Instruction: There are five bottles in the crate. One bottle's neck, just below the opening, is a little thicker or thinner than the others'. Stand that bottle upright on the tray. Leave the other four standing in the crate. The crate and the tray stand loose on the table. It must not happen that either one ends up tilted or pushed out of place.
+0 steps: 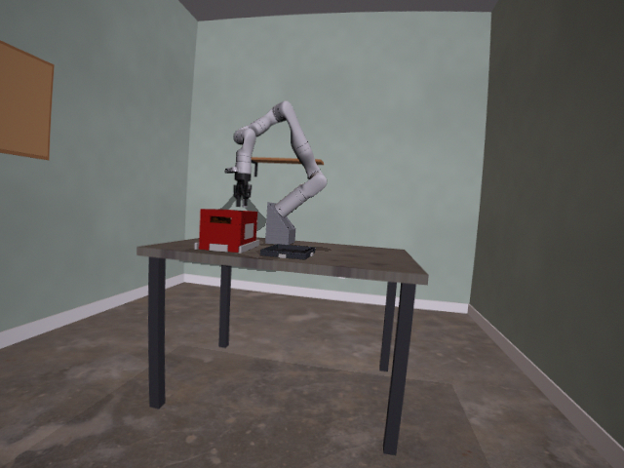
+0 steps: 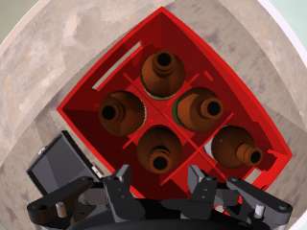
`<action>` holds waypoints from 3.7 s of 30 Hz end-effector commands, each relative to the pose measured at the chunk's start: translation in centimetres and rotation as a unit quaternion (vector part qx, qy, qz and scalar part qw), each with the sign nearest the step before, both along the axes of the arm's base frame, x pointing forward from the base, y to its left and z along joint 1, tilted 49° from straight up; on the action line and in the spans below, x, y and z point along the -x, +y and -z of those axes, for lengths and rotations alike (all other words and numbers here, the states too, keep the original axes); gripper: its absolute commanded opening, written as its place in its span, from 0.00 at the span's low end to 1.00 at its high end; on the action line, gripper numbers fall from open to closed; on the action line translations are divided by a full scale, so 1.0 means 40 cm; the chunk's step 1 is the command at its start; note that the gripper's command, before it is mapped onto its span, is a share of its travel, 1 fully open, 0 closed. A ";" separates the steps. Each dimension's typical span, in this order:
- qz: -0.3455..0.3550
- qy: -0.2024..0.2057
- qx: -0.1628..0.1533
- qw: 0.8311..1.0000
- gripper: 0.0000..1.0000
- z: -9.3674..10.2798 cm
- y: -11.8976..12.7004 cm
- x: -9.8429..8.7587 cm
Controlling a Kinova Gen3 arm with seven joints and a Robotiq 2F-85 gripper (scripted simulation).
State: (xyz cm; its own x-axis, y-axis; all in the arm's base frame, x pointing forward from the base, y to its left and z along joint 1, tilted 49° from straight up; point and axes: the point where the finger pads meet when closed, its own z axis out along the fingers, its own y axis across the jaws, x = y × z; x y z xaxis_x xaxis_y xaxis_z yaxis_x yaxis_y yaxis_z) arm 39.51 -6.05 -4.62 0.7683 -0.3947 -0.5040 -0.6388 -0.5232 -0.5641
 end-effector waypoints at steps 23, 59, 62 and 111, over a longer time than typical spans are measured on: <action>0.004 -0.002 0.004 1.000 0.00 -0.055 -0.072 -0.007; 0.004 -0.003 0.004 1.000 0.00 -0.051 -0.077 -0.016; 0.004 -0.004 0.004 1.000 0.00 -0.035 -0.092 -0.046; 0.004 -0.002 0.004 1.000 0.64 0.101 -0.199 -0.234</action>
State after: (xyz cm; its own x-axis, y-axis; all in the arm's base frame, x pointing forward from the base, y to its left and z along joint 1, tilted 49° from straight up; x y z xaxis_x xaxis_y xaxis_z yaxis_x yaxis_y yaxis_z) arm 48.81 -13.91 -8.72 0.7674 -0.4029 -0.4987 -0.6402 -0.5226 -0.5630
